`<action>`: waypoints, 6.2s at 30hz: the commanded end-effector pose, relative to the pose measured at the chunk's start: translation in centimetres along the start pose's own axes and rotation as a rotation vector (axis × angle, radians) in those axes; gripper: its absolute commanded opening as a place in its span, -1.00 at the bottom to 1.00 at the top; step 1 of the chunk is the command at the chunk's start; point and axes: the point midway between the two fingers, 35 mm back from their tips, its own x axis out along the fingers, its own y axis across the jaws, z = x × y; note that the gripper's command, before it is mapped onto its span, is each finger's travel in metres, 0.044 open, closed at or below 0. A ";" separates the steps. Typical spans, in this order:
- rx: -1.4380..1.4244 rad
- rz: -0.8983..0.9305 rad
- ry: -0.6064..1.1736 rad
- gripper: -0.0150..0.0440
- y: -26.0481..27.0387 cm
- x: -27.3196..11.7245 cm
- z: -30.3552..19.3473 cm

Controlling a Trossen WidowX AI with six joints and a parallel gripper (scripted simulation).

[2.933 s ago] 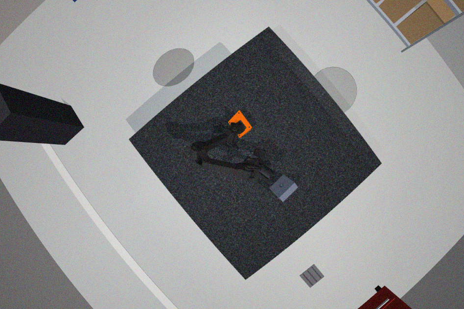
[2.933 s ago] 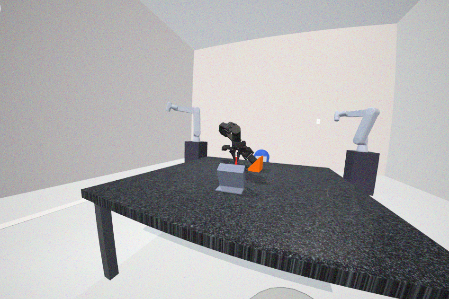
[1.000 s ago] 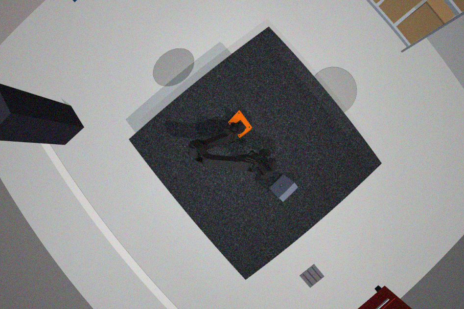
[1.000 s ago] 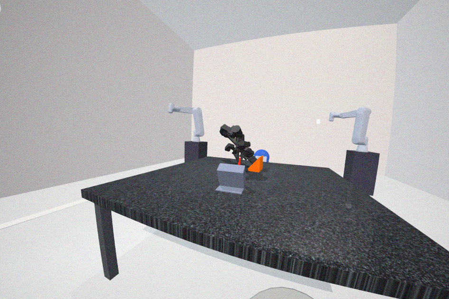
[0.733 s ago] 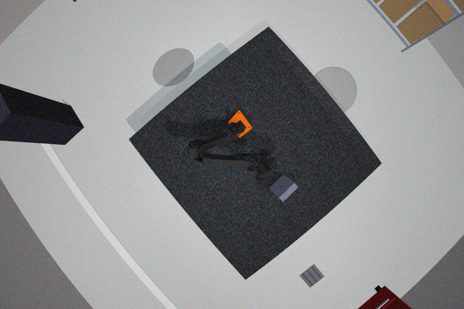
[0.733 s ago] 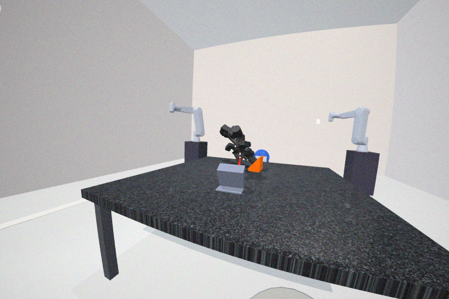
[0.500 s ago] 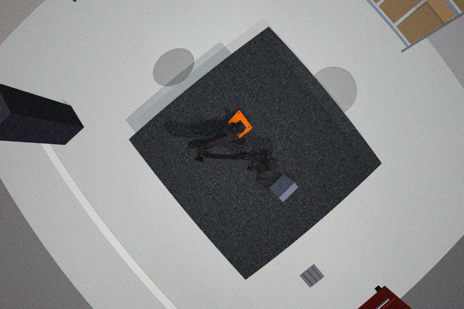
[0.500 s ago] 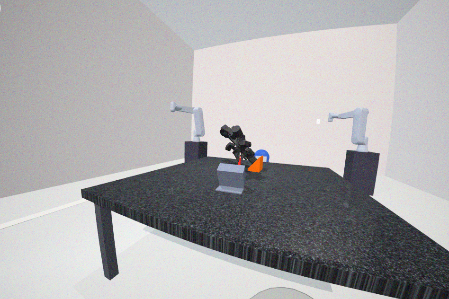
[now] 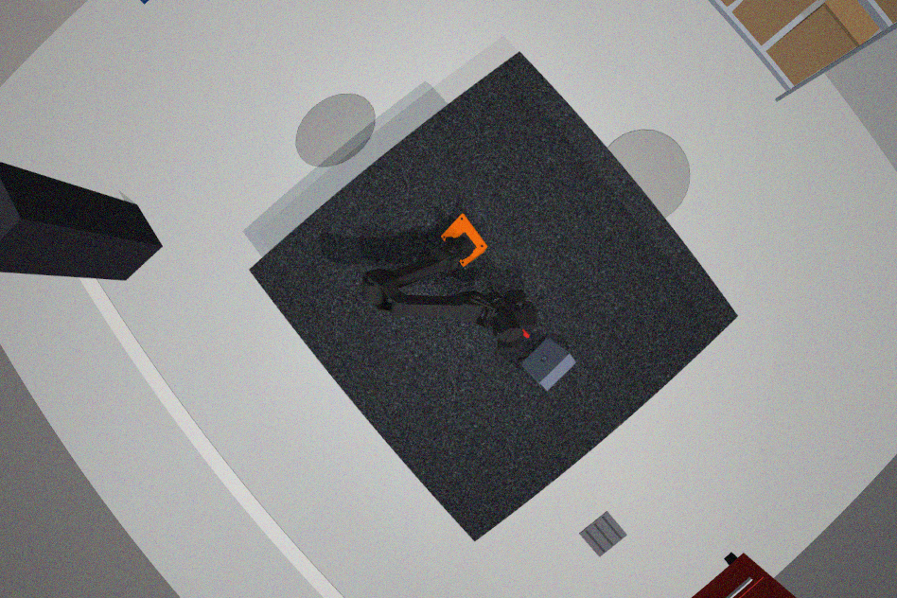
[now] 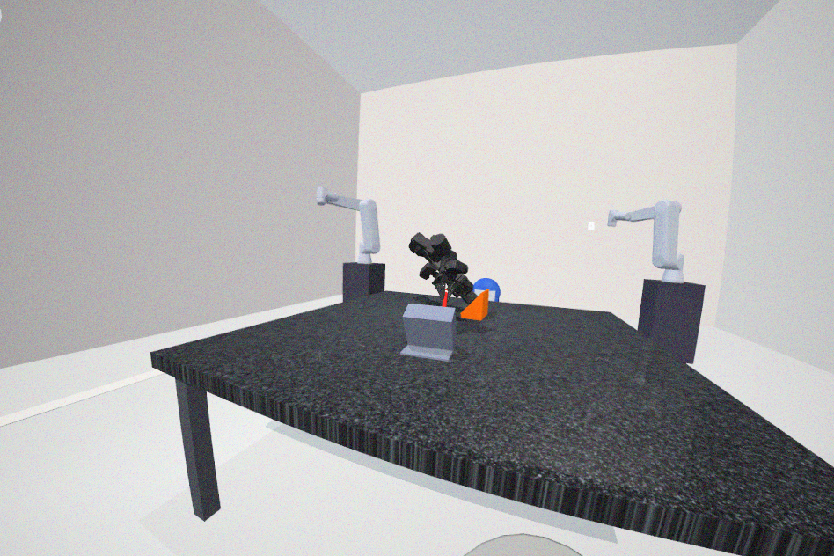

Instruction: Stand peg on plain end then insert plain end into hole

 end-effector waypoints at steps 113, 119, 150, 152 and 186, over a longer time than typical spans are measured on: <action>-0.089 -0.249 -0.134 -0.49 -3.0 6.4 1.9; -0.089 -0.249 -0.134 -0.49 -3.1 6.5 2.0; -0.088 -0.250 -0.134 -0.49 -3.6 7.4 2.4; -0.088 -0.250 -0.134 -0.49 -3.7 7.5 2.4; -0.088 -0.250 -0.133 -0.49 -4.0 8.9 2.5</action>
